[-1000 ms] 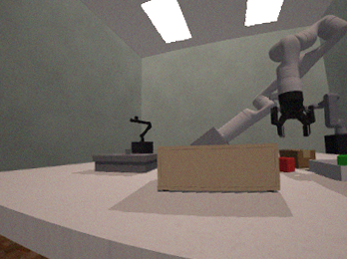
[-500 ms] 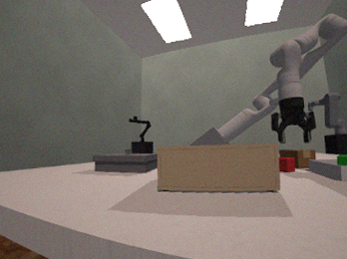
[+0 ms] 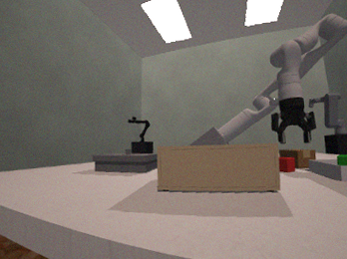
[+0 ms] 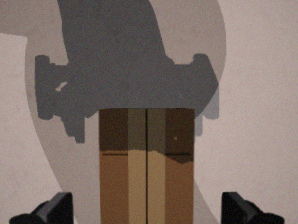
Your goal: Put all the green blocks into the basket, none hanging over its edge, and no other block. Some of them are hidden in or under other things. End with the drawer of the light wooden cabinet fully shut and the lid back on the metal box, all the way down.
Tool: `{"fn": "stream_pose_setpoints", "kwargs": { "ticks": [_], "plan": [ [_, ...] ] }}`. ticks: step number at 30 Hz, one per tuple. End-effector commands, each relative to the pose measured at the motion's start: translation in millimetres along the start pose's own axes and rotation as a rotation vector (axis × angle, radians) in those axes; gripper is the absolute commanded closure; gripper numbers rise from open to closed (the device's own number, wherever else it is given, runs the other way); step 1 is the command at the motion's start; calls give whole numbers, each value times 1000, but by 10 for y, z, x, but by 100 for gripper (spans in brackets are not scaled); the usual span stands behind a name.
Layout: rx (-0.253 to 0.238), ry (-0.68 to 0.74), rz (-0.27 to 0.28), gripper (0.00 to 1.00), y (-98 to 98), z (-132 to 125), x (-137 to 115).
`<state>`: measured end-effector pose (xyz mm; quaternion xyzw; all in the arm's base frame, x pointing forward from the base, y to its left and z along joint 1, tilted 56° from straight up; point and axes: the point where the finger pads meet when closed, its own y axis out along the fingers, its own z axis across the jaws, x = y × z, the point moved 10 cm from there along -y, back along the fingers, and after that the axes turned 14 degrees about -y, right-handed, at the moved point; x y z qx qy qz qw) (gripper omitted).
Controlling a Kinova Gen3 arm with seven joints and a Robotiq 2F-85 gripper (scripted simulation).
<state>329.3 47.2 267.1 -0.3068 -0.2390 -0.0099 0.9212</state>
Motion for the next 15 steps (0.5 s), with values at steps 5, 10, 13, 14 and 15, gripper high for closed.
{"fn": "stream_pose_setpoints", "kwargs": {
  "ticks": [5, 10, 13, 14, 15],
  "plan": [
    [-1, 0, -1, 7, 8, -2, 1],
    [-1, 0, -1, 7, 41, -2, 1],
    [-1, 0, -1, 7, 71, -2, 1],
    [-1, 0, -1, 7, 83, -2, 1],
    [-1, 0, -1, 7, 95, -2, 1]
  ]
}}
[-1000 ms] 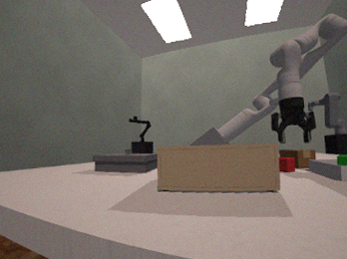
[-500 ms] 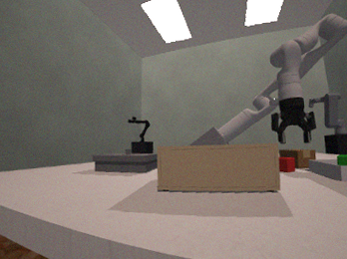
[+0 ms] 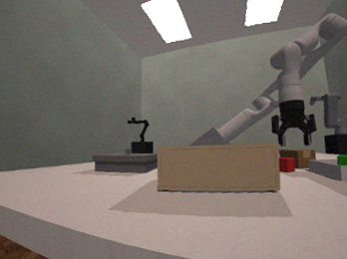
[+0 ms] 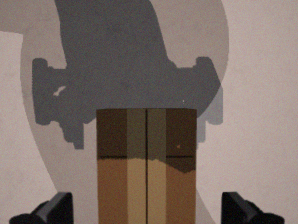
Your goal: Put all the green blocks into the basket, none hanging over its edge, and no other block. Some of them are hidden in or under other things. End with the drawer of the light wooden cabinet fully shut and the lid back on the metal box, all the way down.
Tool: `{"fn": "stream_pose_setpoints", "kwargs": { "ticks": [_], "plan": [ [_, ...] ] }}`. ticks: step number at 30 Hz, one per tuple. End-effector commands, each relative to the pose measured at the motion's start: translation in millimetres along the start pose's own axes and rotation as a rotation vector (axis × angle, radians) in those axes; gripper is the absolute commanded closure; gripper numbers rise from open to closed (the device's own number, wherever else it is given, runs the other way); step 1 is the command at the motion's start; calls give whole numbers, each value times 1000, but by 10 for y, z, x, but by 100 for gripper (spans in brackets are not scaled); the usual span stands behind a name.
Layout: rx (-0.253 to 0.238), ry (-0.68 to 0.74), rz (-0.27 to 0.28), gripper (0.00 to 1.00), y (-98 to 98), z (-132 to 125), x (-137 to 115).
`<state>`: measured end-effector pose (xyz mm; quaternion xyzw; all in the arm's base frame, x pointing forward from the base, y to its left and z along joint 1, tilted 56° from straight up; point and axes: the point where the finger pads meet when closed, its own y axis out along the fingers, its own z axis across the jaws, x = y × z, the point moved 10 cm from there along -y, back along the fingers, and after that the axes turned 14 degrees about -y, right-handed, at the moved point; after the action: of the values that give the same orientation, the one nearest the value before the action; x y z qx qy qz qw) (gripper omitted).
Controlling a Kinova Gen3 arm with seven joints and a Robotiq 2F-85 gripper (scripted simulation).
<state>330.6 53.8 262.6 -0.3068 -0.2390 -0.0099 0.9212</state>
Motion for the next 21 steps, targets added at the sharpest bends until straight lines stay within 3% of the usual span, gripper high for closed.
{"fn": "stream_pose_setpoints", "kwargs": {
  "ticks": [1, 21],
  "plan": [
    [-1, 0, -1, 7, 27, -2, 2],
    [-1, 0, -1, 7, 283, -3, 2]
  ]
}}
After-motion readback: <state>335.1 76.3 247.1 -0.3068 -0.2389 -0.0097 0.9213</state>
